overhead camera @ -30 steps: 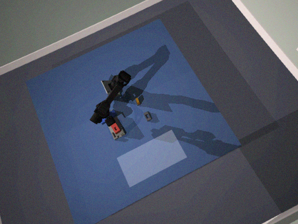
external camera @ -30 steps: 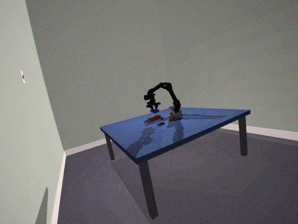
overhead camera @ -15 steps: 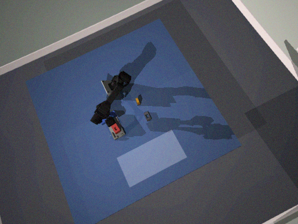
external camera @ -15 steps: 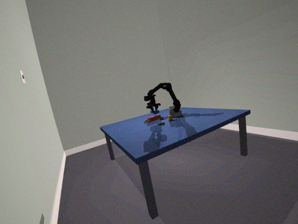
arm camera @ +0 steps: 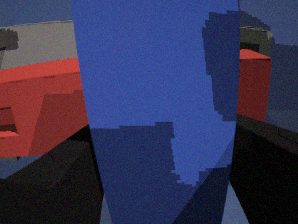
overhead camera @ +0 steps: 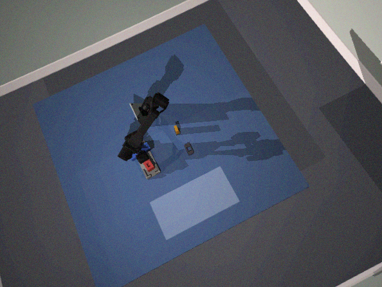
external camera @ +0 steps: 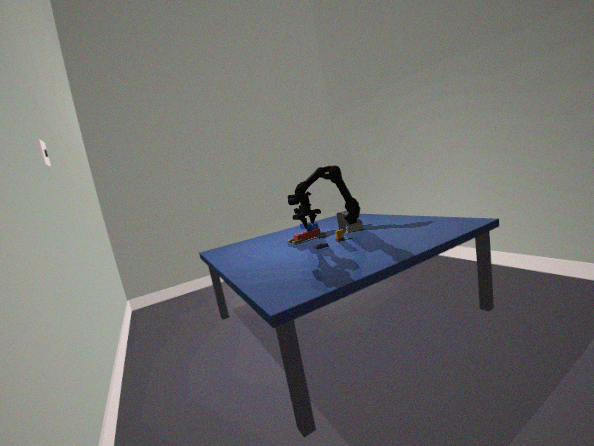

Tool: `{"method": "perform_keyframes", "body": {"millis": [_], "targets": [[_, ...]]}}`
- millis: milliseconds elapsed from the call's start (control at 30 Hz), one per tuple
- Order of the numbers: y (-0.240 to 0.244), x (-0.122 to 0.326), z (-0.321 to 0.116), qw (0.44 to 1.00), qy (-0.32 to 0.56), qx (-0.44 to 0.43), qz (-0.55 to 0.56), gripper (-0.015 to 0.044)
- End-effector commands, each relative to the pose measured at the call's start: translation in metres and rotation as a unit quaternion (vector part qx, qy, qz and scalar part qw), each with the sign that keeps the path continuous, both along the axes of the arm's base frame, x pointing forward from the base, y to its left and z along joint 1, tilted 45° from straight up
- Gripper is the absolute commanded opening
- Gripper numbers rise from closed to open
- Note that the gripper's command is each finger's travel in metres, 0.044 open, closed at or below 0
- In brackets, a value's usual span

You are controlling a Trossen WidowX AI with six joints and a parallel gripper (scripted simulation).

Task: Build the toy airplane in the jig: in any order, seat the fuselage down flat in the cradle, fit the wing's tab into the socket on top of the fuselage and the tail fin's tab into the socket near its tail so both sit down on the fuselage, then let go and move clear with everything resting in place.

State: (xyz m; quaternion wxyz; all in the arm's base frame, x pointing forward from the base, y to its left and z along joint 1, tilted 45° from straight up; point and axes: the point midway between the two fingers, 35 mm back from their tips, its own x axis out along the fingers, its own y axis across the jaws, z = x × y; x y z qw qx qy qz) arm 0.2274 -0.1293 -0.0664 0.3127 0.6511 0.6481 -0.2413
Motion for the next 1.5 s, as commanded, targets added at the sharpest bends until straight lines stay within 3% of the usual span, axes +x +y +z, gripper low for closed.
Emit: {"method": "perform_keyframes", "body": {"millis": [0,300,467,1000,1333,1467], "targets": [[0.004,0.0,-0.003,1.0,0.001,0.002,-0.003,0.0195],[0.003,0.0,-0.002,1.0,0.0,0.001,0.0,0.0161],[0.003,0.0,-0.002,1.0,0.0,0.001,0.0,0.003],[0.003,0.0,-0.002,1.0,0.0,0.001,0.0,0.044],[0.001,0.0,0.0,1.0,0.0,0.001,0.0,0.044],[-0.034,0.0,0.032,1.0,0.001,0.0,-0.002,0.044]]}}
